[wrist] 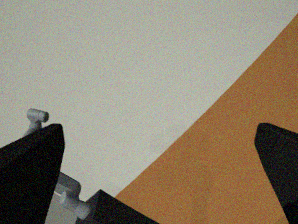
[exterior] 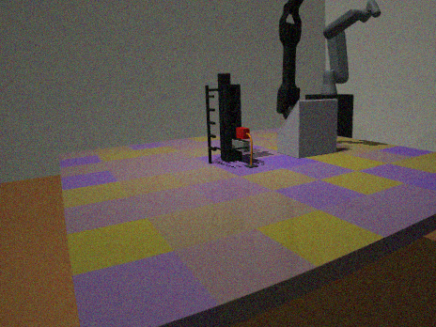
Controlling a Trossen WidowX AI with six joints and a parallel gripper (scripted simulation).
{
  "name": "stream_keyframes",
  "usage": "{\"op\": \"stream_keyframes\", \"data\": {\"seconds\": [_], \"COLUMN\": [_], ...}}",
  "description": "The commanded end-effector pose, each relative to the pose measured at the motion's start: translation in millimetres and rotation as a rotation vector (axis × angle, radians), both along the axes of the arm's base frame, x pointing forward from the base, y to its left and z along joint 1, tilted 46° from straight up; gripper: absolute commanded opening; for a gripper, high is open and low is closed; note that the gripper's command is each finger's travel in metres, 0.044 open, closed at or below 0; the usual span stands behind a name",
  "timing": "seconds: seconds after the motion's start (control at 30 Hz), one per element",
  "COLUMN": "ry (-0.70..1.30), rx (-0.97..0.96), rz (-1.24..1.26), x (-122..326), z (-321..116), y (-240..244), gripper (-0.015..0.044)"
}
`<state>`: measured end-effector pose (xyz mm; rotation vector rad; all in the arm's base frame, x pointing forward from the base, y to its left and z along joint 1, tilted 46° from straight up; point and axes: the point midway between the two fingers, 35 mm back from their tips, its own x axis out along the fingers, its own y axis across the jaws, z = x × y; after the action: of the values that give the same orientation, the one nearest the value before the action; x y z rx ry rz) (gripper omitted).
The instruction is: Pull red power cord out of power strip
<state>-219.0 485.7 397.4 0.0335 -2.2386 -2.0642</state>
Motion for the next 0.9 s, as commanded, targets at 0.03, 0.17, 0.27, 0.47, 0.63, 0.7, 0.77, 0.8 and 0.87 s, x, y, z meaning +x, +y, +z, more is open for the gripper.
{"op": "stream_keyframes", "data": {"seconds": [0.03,0.17,0.27,0.47,0.63,0.7,0.77,0.8,0.87], "ry": [0.013,0.068,0.083,0.032,-0.097,-0.167,-0.248,-0.292,-0.388], "rx": [0.002,0.016,0.03,0.061,0.081,0.087,0.09,0.09,0.087], "rz": [-0.027,-0.196,-0.341,-0.644,-0.882,-0.967,-1.045,-1.08,-1.142], "x": [4,33,59,121,181,208,235,248,274], "z": [-2,-17,-33,-77,-125,-144,-165,-176,-198], "y": [6,42,70,115,139,144,145,145,142], "gripper": [0.0347,0.0242,0.0164,0.016,0.016,0.016,0.016,0.016,0.016]}}
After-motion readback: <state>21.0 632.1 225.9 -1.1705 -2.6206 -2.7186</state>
